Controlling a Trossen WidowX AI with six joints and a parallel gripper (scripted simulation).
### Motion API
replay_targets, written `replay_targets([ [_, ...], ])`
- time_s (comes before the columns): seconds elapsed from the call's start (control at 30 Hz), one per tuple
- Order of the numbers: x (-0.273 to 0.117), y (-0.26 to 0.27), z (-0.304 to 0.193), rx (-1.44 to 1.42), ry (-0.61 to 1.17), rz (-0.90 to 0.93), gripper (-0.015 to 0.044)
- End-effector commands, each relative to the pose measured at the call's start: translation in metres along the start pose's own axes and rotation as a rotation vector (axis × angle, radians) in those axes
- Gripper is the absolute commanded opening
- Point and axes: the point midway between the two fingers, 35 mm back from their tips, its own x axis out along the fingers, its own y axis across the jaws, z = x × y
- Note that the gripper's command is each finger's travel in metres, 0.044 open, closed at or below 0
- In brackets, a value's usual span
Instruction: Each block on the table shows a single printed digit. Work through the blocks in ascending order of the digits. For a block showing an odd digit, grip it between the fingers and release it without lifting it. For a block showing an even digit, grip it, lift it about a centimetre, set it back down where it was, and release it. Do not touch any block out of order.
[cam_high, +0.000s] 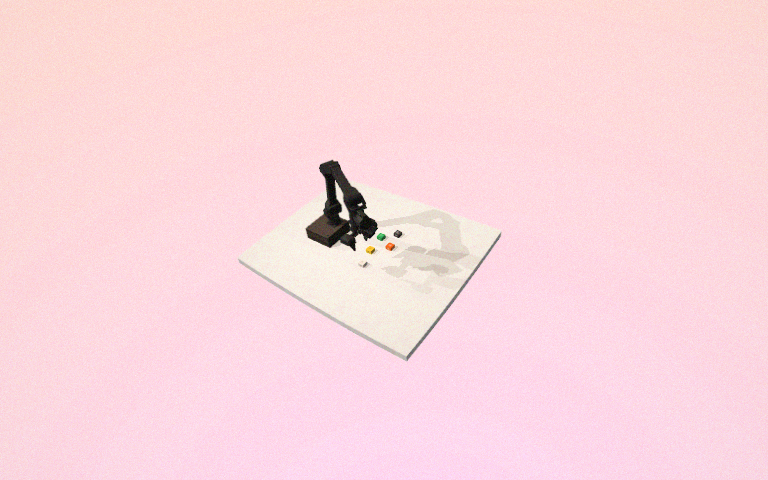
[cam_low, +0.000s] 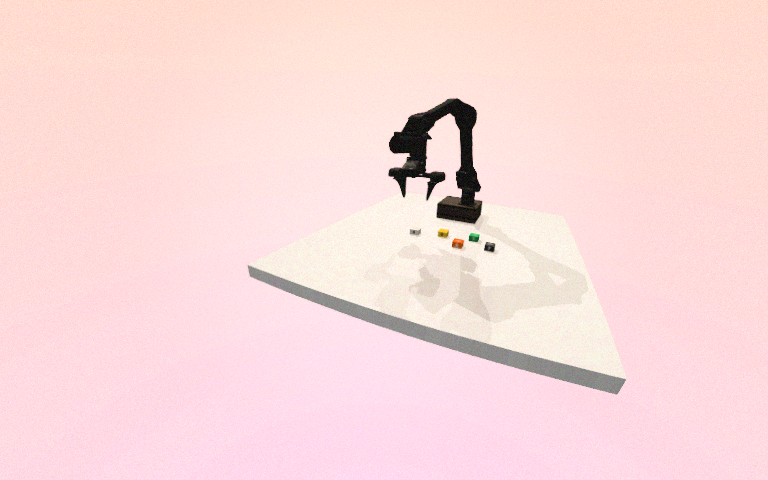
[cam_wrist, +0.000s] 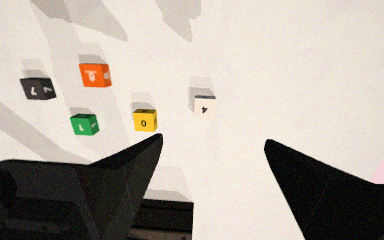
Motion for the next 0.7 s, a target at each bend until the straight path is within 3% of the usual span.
replay_targets([
  [0.0, 0.001, 0.003, -0.001, 0.005, 0.005, 0.006, 0.0400],
  [0.27, 0.001, 0.100, -0.031, 0.005, 0.007, 0.014, 0.0400],
  [0.67, 0.001, 0.102, -0.033, 0.005, 0.007, 0.014, 0.0400],
])
